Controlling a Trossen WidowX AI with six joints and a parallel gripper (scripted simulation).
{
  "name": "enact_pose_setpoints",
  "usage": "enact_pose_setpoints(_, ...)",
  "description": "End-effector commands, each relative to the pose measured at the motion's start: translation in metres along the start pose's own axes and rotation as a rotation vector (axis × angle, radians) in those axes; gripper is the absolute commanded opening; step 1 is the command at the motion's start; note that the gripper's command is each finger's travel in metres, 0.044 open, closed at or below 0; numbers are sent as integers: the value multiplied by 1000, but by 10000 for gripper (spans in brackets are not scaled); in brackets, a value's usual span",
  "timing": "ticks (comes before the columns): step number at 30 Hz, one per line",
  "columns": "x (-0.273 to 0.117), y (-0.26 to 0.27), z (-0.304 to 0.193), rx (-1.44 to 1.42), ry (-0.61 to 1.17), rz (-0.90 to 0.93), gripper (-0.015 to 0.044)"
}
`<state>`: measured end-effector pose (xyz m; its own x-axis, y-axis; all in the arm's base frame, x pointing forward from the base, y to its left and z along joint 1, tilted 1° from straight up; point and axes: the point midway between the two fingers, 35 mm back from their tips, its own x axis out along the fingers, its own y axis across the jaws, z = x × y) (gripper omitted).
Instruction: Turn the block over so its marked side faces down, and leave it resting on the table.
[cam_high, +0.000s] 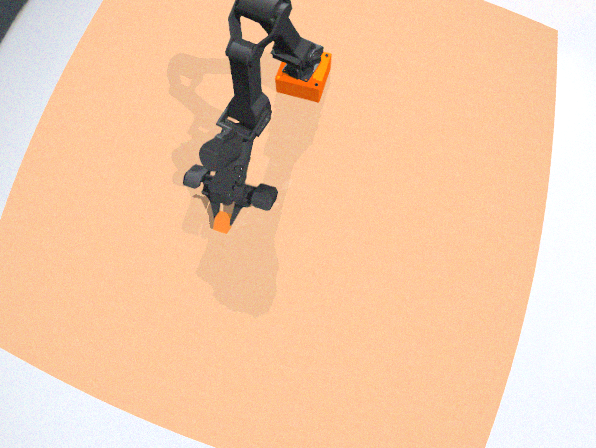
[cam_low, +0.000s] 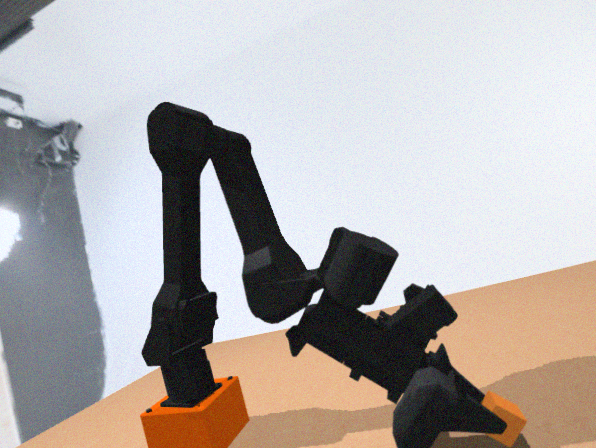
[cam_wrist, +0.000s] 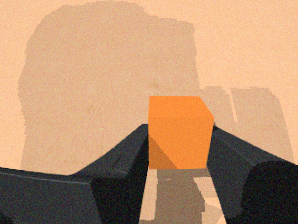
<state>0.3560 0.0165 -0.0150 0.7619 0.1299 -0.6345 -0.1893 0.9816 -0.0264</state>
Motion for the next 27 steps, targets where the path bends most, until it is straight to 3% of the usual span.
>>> enact_pose_setpoints(1,0,2,-9,6,-29,7,0)
enact_pose_setpoints(13,-13,4,-14,-2,-188,8,0)
enact_pose_setpoints(27,-15,4,-13,-3,-218,8,0)
